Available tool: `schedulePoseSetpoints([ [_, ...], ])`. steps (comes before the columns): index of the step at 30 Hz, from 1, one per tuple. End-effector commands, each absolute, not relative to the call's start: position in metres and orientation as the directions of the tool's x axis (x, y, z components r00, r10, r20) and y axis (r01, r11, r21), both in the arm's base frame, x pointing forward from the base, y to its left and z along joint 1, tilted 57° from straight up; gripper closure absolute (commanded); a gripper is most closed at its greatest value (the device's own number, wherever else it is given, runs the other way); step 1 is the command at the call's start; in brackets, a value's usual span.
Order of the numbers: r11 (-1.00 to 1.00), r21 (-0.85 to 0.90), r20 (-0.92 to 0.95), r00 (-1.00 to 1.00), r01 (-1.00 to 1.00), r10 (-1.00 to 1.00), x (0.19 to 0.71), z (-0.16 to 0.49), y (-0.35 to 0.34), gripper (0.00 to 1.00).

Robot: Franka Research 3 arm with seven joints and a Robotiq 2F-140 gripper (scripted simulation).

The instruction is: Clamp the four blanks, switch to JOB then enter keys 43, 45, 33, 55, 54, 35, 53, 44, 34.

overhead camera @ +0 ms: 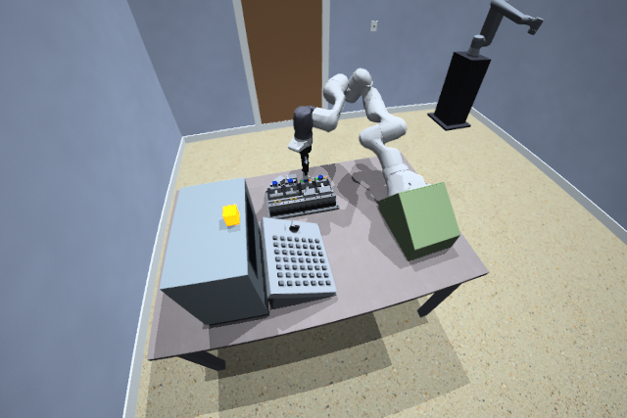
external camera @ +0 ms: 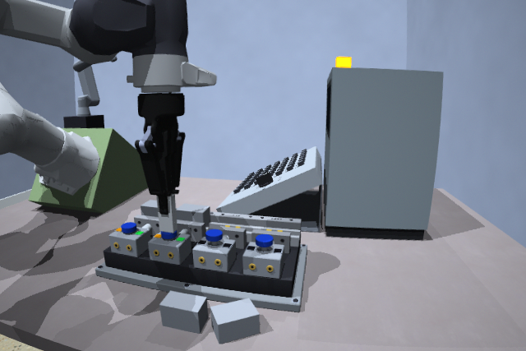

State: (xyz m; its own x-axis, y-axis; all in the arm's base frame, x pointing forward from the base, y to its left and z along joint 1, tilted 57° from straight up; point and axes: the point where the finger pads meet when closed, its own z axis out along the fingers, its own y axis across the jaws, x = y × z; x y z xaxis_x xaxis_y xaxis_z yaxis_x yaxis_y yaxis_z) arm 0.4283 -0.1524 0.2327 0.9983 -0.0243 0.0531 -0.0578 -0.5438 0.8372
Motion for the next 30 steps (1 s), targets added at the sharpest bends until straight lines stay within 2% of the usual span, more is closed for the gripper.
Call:
schedulePoseSetpoints([
  [1, -0.543, 0.837, 0.056, 0.998, -0.061, -0.026, 0.4284, 0.2338, -0.1503, 1.00],
  [30, -0.543, 0.837, 0.056, 0.998, -0.061, -0.026, 0.4285, 0.2290, -0.1578, 1.00],
])
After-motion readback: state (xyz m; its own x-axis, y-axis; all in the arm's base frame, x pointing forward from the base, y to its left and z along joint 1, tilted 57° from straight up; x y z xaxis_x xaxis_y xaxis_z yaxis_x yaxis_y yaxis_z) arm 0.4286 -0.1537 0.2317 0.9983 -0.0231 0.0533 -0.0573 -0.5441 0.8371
